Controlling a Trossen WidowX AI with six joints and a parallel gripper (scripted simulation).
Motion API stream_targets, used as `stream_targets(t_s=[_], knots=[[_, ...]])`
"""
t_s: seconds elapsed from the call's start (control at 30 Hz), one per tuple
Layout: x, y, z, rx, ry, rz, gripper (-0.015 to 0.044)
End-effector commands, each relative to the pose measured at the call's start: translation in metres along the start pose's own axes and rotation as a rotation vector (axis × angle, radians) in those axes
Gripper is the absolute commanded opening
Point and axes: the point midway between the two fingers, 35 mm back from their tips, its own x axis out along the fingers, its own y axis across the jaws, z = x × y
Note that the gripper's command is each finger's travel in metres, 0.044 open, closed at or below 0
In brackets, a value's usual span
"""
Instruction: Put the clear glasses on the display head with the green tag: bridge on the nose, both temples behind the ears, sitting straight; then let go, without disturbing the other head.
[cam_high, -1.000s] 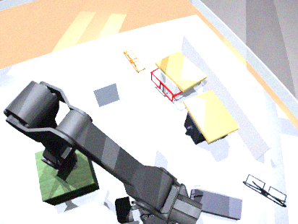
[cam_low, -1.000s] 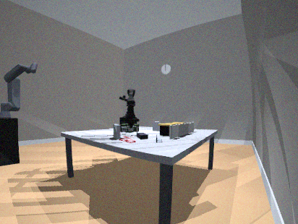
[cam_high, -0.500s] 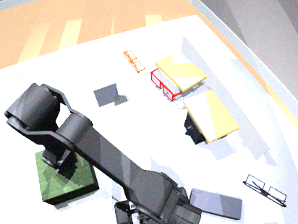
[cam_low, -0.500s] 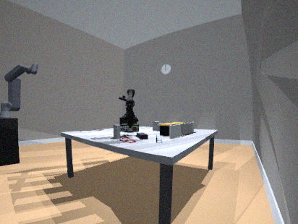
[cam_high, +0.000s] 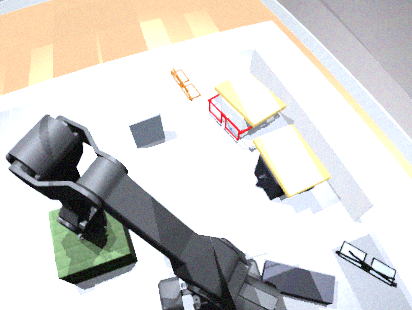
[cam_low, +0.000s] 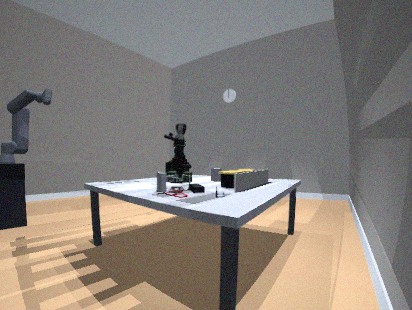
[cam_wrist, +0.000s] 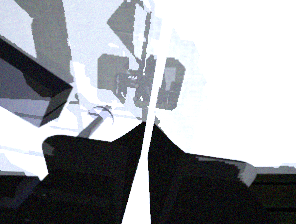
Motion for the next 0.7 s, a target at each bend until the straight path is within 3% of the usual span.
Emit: stream_targets(t_s=[0.0, 0.23, 0.5, 0.67], knots=[[0.0, 0.0, -0.002, 0.002, -0.001, 0.001, 0.0], [-0.004, 0.0, -0.006, 0.002, 0.0, 0.001, 0.0], [-0.055, 0.001, -0.01, 0.002, 0.0, 0.001, 0.0], [-0.06, 0.001, -0.012, -0.004, 0.0, 0.001, 0.0]])
